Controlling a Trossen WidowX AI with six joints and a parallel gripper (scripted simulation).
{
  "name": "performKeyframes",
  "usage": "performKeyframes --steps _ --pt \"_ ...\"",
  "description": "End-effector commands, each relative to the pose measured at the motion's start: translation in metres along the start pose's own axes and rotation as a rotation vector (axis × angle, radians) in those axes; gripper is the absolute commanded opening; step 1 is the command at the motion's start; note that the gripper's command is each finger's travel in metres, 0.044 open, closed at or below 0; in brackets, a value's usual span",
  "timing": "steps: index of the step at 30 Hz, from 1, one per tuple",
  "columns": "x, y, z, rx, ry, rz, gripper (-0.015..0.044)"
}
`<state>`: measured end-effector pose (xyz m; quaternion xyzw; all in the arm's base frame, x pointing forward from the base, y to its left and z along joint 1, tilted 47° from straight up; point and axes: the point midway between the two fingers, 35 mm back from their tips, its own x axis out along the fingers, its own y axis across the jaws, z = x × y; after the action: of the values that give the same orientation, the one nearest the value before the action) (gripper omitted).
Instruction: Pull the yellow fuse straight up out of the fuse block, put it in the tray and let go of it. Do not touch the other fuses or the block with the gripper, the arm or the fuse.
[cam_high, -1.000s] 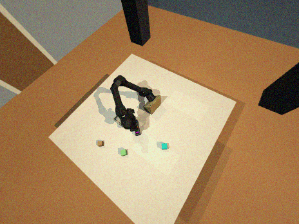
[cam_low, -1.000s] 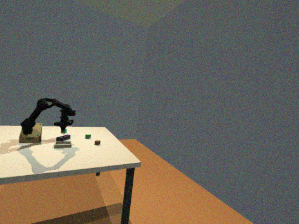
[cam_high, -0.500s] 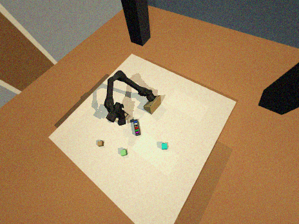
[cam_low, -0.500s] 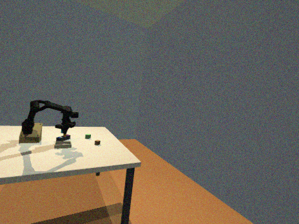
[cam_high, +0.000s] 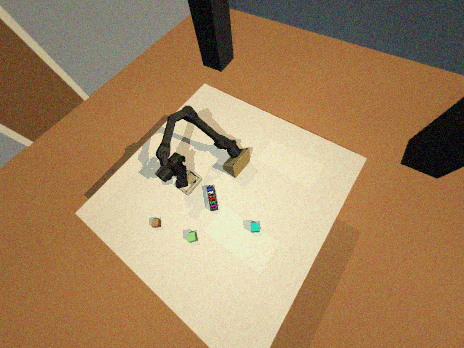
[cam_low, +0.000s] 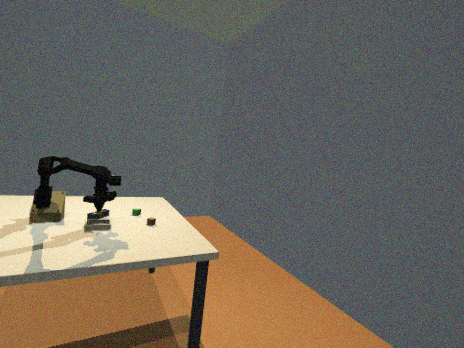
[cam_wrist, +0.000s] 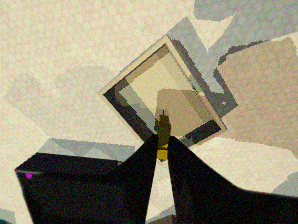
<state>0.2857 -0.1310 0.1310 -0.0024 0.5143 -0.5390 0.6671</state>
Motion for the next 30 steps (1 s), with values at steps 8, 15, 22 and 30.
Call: performKeyframes --steps 8,15,22,30 --pt "0.017 -0.002 0.001 -0.006 -0.003 -0.005 0.0000" --pt "0.028 -0.002 0.001 -0.006 -0.004 -0.006 0.0000" --pt "0.037 -0.003 0.001 -0.006 -0.005 -0.007 0.0000" --pt "0.034 -0.002 0.002 0.005 -0.003 0.000 0.0184"
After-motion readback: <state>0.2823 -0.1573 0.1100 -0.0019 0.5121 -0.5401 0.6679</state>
